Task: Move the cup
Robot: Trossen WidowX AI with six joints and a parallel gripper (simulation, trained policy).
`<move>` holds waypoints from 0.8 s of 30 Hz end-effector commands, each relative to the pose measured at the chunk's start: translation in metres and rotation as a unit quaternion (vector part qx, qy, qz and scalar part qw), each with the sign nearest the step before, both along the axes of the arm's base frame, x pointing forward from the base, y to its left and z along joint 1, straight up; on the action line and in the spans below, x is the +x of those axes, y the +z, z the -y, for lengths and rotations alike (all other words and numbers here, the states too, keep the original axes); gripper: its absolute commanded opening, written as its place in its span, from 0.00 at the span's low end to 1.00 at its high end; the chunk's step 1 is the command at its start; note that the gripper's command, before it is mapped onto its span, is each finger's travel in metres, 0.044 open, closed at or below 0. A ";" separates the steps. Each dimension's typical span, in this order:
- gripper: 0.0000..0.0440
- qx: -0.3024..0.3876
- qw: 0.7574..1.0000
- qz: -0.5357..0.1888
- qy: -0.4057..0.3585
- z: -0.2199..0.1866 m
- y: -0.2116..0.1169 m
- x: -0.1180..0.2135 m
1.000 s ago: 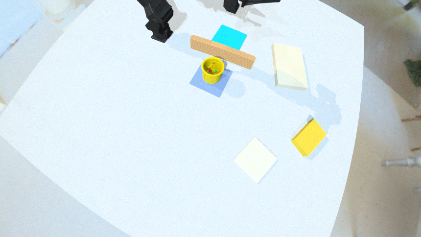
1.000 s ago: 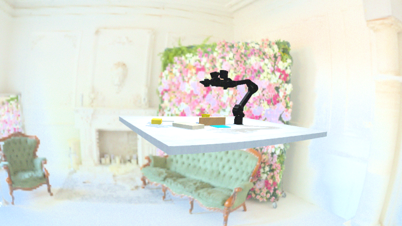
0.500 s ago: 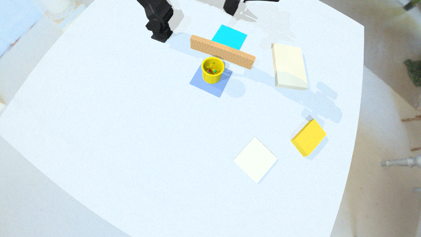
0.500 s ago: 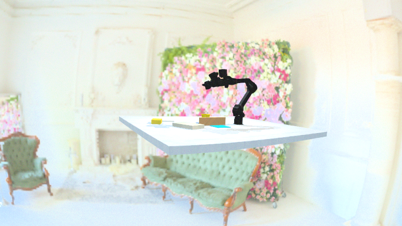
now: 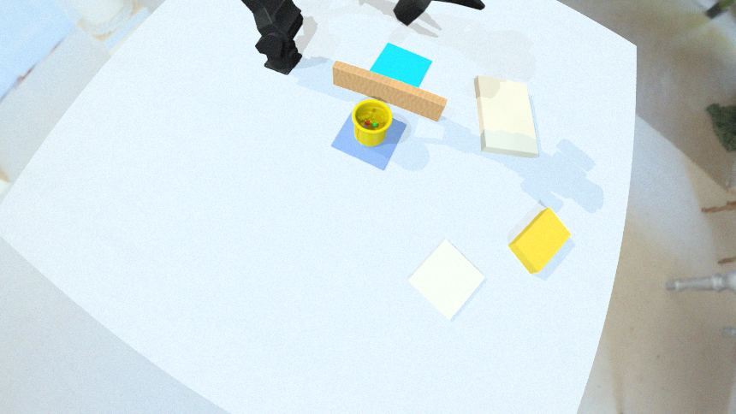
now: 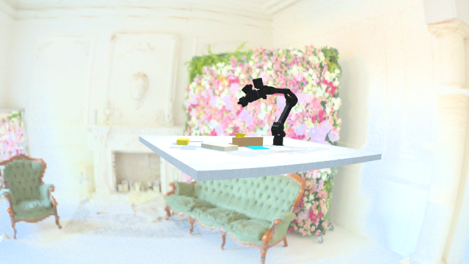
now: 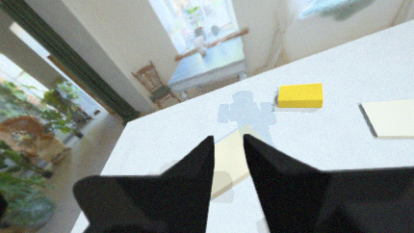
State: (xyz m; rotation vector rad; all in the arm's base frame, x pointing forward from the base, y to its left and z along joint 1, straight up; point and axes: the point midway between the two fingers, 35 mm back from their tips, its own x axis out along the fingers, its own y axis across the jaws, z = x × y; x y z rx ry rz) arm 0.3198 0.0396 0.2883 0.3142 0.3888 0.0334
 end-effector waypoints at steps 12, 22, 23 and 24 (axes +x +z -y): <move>0.23 0.022 0.992 -0.127 -0.011 -0.010 -0.024 -0.003; 0.25 0.013 0.977 -0.210 -0.019 -0.011 -0.040 -0.009; 0.25 0.011 0.976 -0.218 -0.019 -0.010 -0.042 -0.009; 0.26 0.009 0.974 -0.226 -0.020 -0.010 -0.043 -0.010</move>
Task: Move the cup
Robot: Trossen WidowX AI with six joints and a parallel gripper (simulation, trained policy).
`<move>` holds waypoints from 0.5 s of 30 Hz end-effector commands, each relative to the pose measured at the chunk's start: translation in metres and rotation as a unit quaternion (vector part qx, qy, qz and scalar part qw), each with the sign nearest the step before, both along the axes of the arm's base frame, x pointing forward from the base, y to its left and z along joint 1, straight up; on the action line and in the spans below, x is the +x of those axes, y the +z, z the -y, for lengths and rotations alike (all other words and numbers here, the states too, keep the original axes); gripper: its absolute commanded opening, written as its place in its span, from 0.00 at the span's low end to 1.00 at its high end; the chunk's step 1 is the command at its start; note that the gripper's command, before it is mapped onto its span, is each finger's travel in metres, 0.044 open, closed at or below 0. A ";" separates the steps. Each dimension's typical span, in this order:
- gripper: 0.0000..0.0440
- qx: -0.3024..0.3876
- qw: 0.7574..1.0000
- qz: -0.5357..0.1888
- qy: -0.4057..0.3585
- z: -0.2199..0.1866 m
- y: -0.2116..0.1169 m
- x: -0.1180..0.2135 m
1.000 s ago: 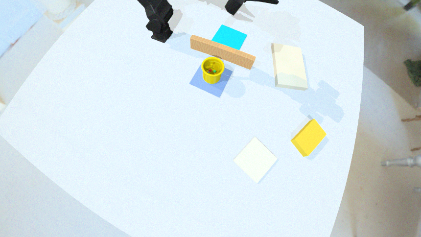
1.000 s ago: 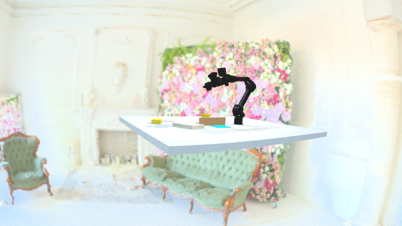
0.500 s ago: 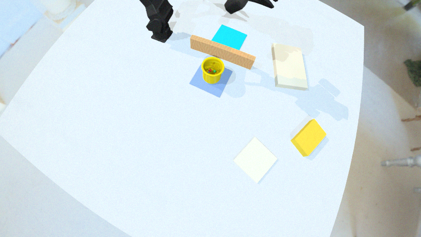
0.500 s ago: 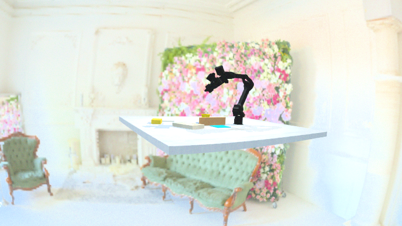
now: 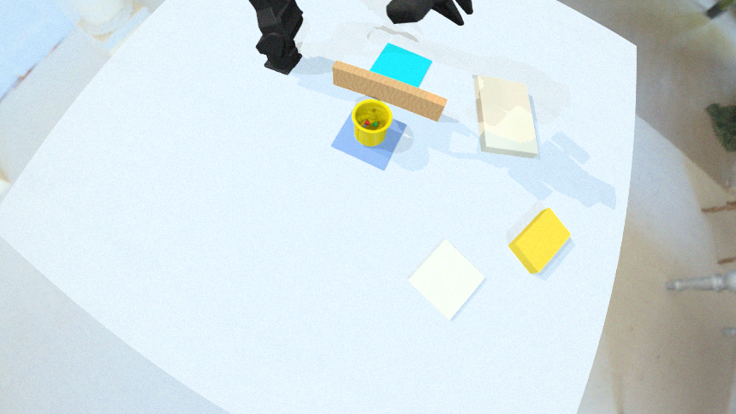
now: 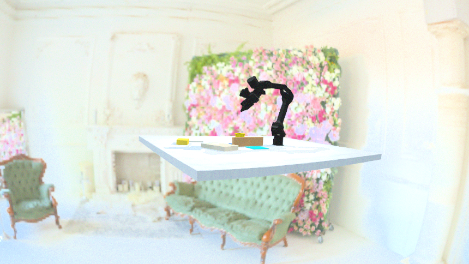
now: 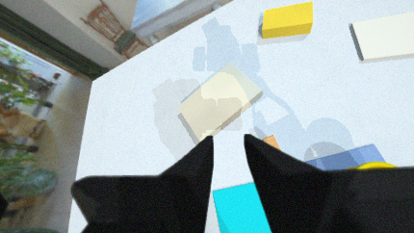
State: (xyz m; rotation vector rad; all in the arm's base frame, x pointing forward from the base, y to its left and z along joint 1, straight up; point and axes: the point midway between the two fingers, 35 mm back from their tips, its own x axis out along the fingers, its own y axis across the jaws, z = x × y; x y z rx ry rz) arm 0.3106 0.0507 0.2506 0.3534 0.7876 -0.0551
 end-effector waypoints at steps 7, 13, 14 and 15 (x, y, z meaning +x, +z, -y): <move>0.28 -0.019 0.996 -0.082 -0.006 0.004 -0.015 -0.007; 0.29 -0.031 0.991 -0.130 -0.007 0.009 -0.023 -0.013; 0.29 -0.034 0.990 -0.138 -0.007 0.009 -0.024 -0.014; 0.29 -0.036 0.989 -0.146 -0.007 0.010 -0.025 -0.015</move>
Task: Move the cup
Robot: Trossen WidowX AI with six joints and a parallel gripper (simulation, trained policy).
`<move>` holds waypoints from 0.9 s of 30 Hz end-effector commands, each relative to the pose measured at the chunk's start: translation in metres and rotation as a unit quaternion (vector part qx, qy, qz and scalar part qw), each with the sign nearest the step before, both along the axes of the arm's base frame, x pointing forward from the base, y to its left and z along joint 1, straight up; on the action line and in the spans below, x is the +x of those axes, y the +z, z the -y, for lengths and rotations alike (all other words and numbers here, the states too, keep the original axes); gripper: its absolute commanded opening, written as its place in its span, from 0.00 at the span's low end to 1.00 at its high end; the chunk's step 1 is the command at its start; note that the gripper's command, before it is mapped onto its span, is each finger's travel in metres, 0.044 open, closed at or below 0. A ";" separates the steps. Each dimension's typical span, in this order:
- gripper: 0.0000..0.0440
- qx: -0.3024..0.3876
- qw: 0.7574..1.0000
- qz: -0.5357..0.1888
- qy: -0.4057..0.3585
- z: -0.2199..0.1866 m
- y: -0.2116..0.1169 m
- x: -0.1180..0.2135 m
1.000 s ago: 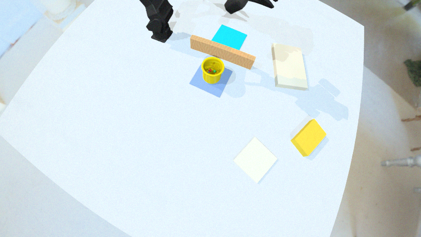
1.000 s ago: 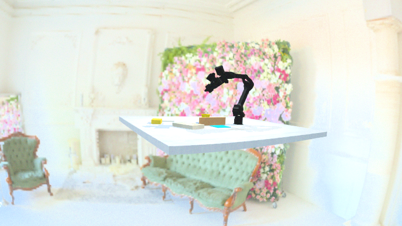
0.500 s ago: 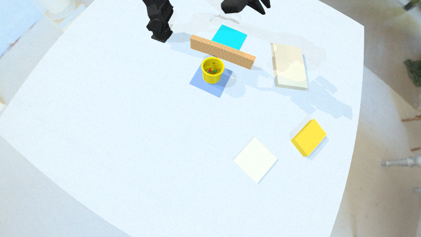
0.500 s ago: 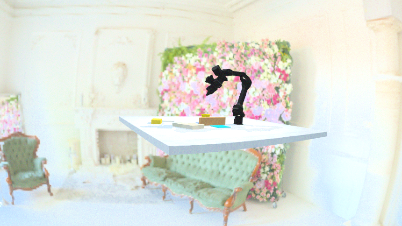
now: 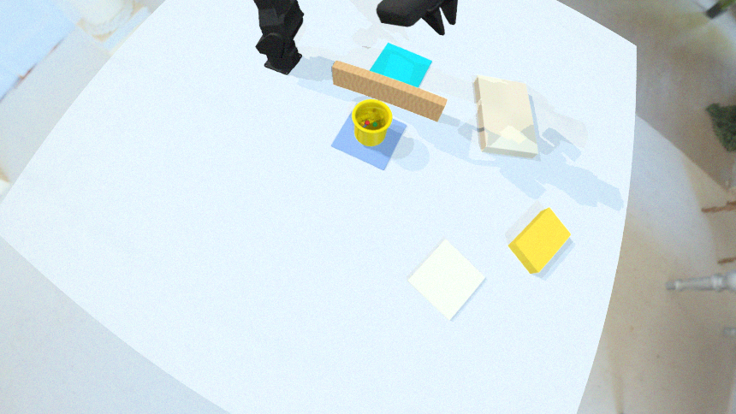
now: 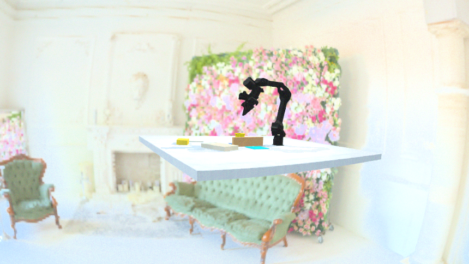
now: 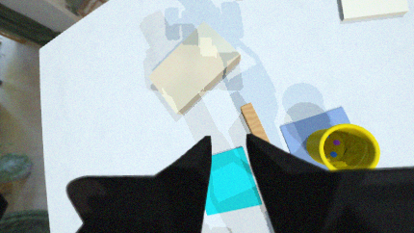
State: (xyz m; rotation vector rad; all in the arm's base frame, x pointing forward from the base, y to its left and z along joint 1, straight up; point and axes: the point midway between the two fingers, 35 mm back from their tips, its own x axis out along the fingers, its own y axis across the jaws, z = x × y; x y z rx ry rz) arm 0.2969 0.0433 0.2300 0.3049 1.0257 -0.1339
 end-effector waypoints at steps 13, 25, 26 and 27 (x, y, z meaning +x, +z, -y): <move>0.27 -0.041 0.991 -0.129 0.009 0.019 -0.022 -0.016; 0.30 -0.064 0.974 -0.216 0.018 0.038 -0.041 -0.029; 0.30 -0.065 0.973 -0.222 0.019 0.040 -0.042 -0.030; 0.30 -0.066 0.971 -0.228 0.019 0.042 -0.044 -0.031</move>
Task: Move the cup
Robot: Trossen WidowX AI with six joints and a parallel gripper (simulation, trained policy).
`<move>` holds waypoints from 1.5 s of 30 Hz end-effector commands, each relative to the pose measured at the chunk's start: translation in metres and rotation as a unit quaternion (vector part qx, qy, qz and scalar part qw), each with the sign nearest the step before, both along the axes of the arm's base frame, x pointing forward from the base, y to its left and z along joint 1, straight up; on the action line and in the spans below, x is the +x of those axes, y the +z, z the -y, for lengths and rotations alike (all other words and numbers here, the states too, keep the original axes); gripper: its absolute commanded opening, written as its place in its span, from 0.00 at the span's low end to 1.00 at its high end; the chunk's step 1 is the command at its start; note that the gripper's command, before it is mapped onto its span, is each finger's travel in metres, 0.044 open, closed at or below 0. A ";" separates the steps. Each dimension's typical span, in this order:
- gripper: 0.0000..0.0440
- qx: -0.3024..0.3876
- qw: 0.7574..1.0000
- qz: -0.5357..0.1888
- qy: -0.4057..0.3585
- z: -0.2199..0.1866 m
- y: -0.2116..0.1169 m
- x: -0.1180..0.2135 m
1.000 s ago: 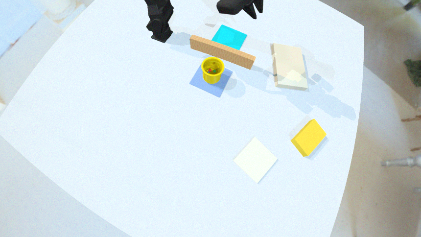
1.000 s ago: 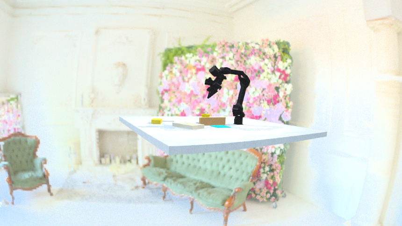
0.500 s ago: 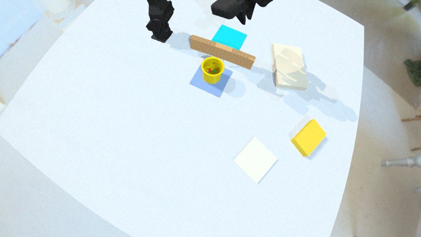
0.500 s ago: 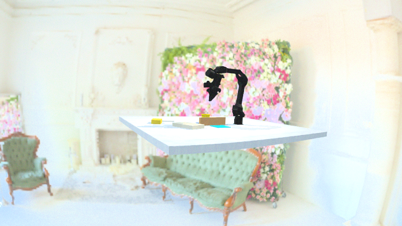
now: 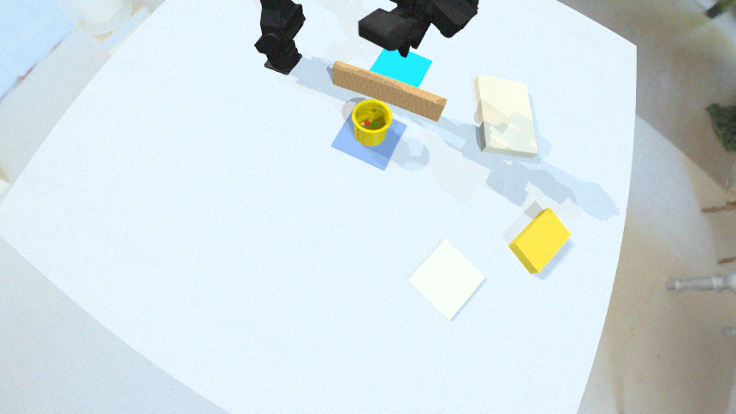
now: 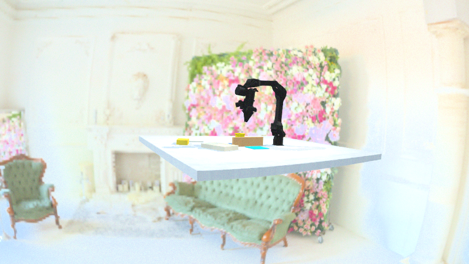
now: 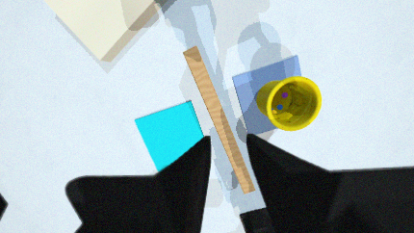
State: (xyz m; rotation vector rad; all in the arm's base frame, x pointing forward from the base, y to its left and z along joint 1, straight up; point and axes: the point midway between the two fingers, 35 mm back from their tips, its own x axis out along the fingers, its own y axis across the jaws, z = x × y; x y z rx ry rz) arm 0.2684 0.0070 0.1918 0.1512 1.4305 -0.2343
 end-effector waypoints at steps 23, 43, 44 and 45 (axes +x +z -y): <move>0.38 -0.018 0.994 -0.105 0.007 0.043 -0.054 -0.012; 0.44 -0.008 0.987 -0.147 0.061 0.064 -0.113 -0.021; 0.44 -0.007 0.987 -0.149 0.066 0.064 -0.117 -0.021; 0.44 -0.006 0.986 -0.149 0.072 0.065 -0.119 -0.022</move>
